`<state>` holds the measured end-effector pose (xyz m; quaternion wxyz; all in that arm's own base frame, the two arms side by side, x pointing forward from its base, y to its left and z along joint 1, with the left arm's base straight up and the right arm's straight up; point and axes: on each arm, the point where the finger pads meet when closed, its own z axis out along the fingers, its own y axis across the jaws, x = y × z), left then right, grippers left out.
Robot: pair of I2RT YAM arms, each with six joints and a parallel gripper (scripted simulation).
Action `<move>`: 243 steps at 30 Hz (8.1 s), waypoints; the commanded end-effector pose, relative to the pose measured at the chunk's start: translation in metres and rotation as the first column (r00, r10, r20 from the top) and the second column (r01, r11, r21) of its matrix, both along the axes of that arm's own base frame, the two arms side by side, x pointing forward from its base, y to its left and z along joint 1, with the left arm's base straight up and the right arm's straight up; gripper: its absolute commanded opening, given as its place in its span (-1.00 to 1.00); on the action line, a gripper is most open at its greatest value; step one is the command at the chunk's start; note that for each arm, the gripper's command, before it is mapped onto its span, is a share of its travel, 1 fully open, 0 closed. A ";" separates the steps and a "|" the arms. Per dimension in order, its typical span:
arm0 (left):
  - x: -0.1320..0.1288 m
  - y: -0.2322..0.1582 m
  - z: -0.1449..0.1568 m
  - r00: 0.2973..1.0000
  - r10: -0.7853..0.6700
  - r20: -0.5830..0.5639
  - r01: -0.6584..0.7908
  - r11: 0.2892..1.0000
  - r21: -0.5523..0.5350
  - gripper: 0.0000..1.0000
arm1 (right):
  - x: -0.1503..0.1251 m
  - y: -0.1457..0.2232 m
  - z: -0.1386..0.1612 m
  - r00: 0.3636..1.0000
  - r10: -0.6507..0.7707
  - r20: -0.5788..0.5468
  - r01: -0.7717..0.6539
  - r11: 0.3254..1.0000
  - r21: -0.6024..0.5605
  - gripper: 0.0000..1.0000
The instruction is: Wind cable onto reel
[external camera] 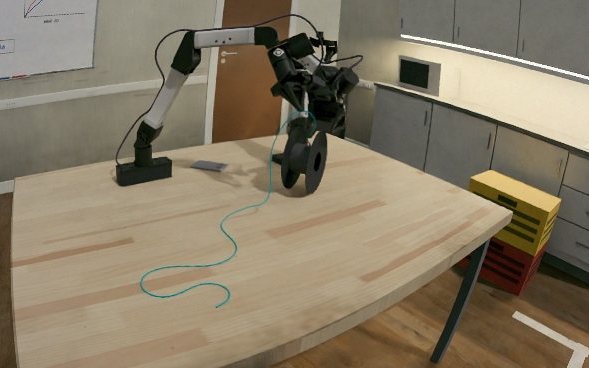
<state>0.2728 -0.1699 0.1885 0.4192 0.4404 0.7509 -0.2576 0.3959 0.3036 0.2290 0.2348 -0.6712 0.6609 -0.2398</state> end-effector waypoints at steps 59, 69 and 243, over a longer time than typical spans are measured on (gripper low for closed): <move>0.014 -0.013 0.014 0.999 0.002 0.041 -0.001 1.000 -0.010 0.50 | 0.002 0.002 -0.004 1.000 -0.005 -0.010 0.005 1.000 -0.011 -1.00; 0.023 -0.027 0.014 0.999 -0.001 0.041 0.001 1.000 -0.012 0.50 | 0.004 0.004 0.004 1.000 -0.005 0.007 0.005 1.000 0.008 -1.00; -0.003 -0.001 0.011 0.999 -0.009 0.039 0.010 1.000 -0.012 0.50 | 0.007 -0.001 0.003 1.000 -0.004 0.003 0.004 1.000 0.003 -1.00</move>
